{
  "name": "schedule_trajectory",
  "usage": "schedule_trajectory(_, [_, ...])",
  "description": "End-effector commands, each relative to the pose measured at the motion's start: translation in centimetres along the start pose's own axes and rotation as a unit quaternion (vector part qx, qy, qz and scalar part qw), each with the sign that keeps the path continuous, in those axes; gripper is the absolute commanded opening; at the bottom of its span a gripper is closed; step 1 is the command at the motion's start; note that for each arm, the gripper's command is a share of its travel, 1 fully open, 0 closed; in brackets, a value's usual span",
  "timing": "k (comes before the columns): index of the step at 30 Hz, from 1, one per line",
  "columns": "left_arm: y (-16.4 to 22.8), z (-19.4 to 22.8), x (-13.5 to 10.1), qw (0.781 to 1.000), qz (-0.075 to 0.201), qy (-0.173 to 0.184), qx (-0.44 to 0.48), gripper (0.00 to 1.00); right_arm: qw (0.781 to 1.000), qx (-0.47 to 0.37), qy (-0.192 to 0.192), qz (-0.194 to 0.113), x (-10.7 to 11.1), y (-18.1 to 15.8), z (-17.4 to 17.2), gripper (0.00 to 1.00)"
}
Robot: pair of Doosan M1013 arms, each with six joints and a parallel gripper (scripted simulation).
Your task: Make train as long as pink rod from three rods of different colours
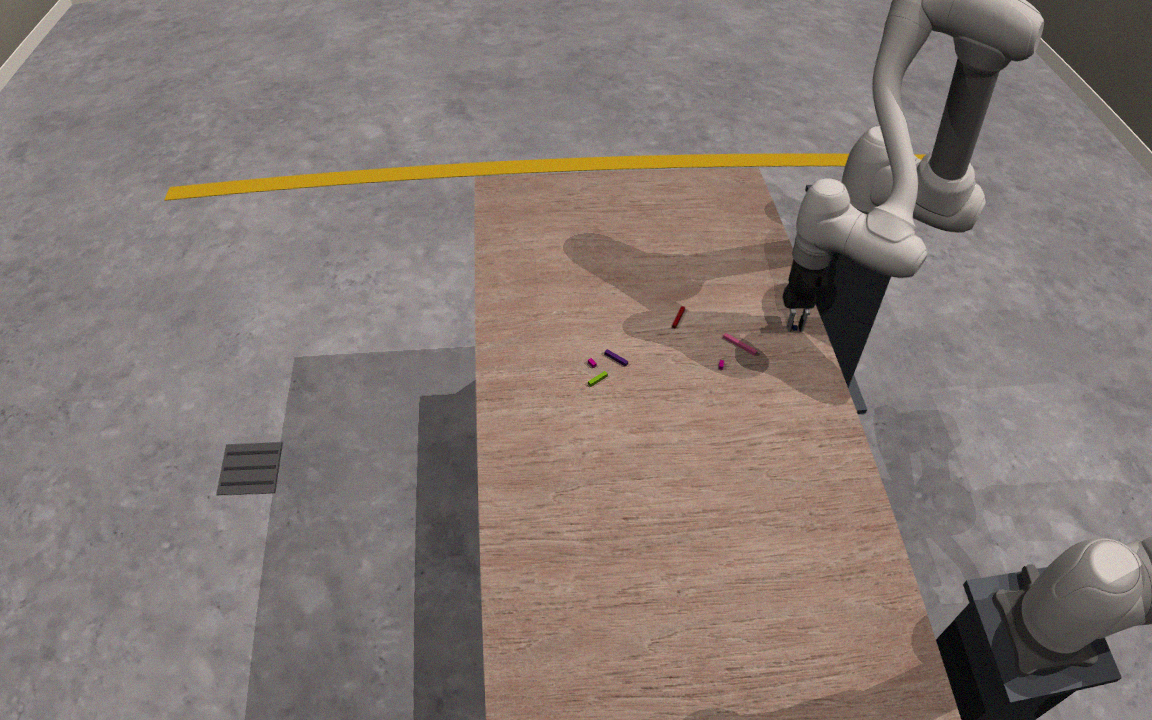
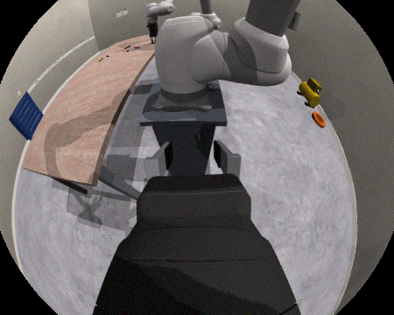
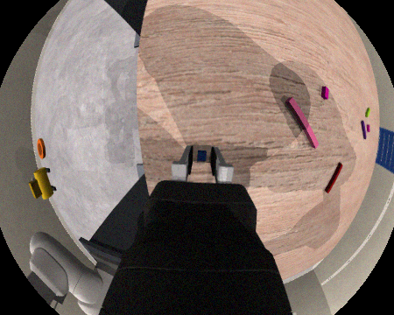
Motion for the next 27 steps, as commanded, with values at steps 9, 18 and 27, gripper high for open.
schedule_trajectory(9, [0.01, 0.02, 0.05, 1.0, 0.0, -0.001, 0.0, 1.0, 1.0, 0.0, 0.0, 0.0, 0.05, 0.02, 0.03, 0.24])
schedule_trajectory(18, [0.01, 0.02, 0.05, 1.0, 0.0, -0.001, 0.0, 1.0, 1.0, 0.0, 0.0, 0.0, 0.05, 0.02, 0.03, 0.24])
schedule_trajectory(27, [0.01, 0.02, 0.05, 1.0, 0.0, -0.001, 0.0, 1.0, 1.0, 0.0, 0.0, 0.0, 0.05, 0.02, 0.03, 0.24])
Point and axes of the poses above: on each arm, the point where the finger pads meet when closed, its own x axis back along the fingers, its own y axis across the jaws, z = x × y, the point moved 8 cm from there along x, back along the fingers, and after that the axes turned 4 degrees about x, right-handed, at the moved point
